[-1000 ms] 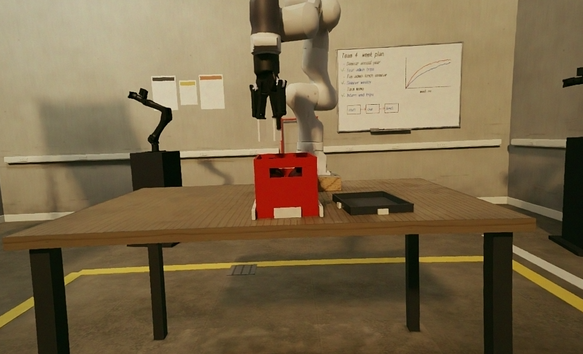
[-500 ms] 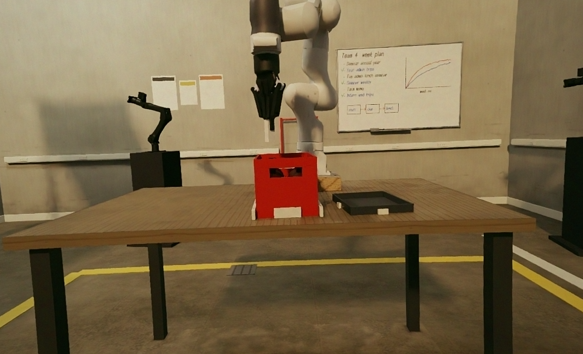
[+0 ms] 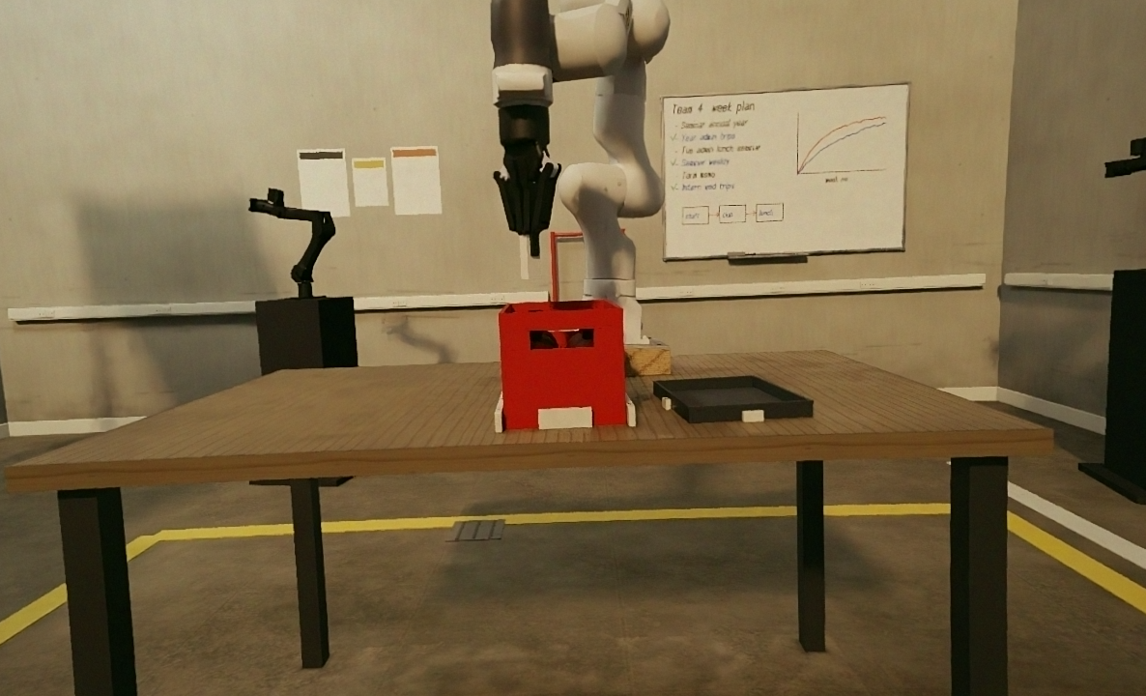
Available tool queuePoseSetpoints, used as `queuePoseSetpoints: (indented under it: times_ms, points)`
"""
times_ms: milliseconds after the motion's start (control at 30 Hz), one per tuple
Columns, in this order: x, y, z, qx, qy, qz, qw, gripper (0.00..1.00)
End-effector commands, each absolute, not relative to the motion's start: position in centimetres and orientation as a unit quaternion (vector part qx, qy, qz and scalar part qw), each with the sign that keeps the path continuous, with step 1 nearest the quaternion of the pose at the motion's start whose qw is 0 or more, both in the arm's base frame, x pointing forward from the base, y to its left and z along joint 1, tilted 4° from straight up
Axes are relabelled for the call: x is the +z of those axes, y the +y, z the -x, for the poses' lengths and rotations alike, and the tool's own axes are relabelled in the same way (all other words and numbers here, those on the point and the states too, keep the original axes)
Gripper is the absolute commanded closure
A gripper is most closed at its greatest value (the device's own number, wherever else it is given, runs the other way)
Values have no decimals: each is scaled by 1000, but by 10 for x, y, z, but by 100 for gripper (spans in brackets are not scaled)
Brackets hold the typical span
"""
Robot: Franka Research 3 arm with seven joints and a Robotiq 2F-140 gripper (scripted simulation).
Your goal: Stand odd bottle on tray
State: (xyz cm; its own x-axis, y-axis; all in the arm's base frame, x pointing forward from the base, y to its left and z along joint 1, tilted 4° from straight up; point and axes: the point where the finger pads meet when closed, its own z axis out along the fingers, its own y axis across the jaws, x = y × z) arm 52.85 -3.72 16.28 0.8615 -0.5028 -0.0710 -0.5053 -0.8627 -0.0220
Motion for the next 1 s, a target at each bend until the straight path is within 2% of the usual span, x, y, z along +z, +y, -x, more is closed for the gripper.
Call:
queuePoseSetpoints:
  times_ms: [0, 300, 533, 667, 700, 967]
  points:
    - [164, -37, -529, 31, 262, 964, 20, 90]
    - [164, -36, -528, 31, 262, 964, 20, 90]
    - [170, 43, -501, 31, 262, 964, 21, 90]
    - [171, 48, -498, 31, 262, 964, 20, 90]
    - [171, 48, -498, 31, 262, 964, 20, 56]
    - [171, 48, -498, 31, 262, 964, 20, 56]
